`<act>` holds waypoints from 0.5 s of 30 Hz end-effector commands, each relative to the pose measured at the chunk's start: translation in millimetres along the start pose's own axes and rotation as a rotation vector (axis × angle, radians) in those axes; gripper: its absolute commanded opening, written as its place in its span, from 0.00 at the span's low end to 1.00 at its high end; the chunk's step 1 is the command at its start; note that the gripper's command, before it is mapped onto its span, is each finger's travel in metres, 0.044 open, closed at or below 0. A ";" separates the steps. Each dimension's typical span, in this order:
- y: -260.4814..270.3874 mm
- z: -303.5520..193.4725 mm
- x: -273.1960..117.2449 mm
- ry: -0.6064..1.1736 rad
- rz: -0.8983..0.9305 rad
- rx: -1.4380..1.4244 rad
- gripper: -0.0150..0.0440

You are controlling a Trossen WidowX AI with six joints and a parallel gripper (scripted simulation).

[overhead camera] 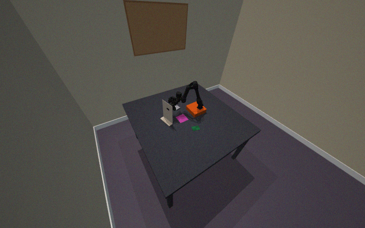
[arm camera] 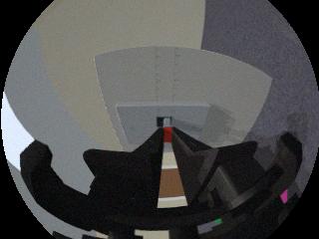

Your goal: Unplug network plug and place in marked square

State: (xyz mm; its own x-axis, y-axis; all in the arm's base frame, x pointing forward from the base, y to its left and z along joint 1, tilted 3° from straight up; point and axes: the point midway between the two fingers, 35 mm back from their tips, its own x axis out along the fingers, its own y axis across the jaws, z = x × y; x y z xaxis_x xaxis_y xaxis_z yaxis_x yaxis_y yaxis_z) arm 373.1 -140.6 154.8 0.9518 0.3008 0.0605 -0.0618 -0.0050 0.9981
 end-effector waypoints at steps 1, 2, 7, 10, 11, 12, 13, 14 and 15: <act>-0.9 -1.3 -3.7 0.002 -0.002 0.003 0.25; -1.0 -1.5 -4.4 0.002 -0.002 0.003 0.25; -1.1 -2.2 -8.1 0.002 -0.002 0.003 0.25; -1.1 -2.5 -10.7 0.002 -0.003 0.003 0.25; -1.1 -2.6 -11.6 0.002 -0.003 0.003 0.25; -1.2 -2.7 -12.4 0.002 -0.003 0.003 0.25; -1.2 -2.7 -13.3 0.002 -0.003 0.003 0.25; -1.2 -2.8 -14.2 0.002 -0.003 0.003 0.25; -1.2 -2.9 -15.0 0.002 -0.003 0.003 0.25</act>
State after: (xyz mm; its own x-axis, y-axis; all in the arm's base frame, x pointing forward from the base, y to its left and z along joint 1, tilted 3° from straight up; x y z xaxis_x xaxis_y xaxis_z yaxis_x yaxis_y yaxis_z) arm 361.2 -142.9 153.9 0.9523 0.2993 0.0596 -0.0618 -0.0020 0.9981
